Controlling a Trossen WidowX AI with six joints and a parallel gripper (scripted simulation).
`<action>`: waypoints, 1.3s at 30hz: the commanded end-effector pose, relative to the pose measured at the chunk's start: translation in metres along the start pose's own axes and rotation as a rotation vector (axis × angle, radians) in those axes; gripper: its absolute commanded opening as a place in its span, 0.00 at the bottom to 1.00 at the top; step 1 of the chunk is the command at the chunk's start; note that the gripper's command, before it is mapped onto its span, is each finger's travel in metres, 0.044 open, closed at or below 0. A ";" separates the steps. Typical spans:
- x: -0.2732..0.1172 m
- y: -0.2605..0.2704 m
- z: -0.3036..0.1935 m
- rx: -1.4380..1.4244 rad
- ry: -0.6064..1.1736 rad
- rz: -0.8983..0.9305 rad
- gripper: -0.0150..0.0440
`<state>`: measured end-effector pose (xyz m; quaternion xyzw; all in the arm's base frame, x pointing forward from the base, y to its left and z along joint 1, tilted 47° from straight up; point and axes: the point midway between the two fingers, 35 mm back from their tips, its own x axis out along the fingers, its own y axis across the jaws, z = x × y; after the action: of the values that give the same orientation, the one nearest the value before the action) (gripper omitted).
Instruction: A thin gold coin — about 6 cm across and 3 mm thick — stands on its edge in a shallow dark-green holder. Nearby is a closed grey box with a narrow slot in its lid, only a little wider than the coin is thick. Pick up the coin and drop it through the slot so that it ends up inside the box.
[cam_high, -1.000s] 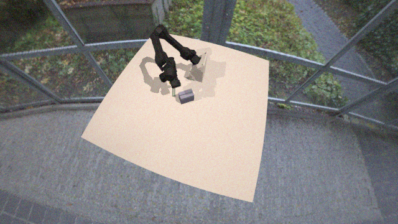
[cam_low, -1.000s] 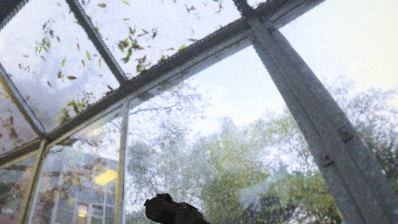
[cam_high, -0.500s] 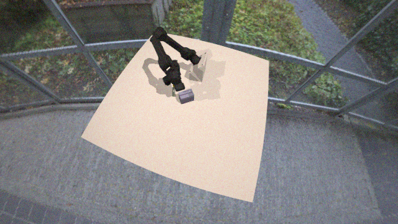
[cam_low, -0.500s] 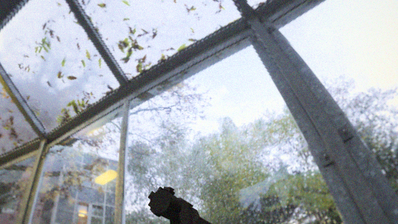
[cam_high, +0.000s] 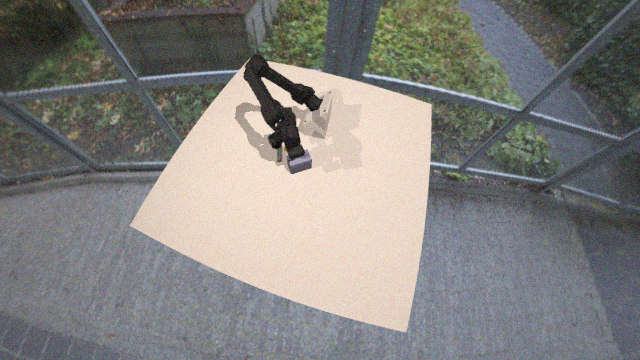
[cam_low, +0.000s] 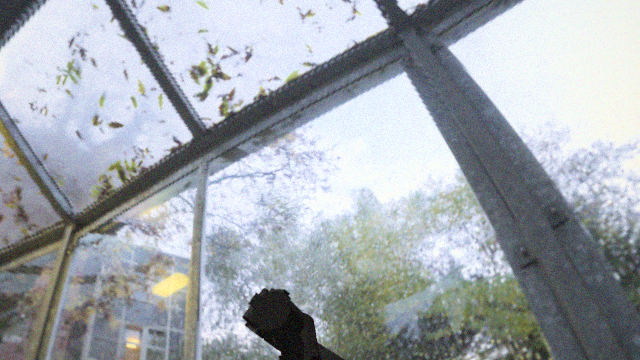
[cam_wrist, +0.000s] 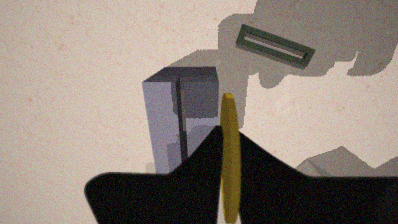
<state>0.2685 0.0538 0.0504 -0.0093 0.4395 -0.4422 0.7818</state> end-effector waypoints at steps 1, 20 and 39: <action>-0.002 0.010 -0.005 0.009 0.002 0.009 0.25; 0.001 0.027 -0.022 -0.001 -0.003 -0.002 0.25; -0.003 0.035 -0.024 0.020 -0.003 -0.001 0.25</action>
<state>0.2732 0.0828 0.0231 -0.0073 0.4345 -0.4469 0.7820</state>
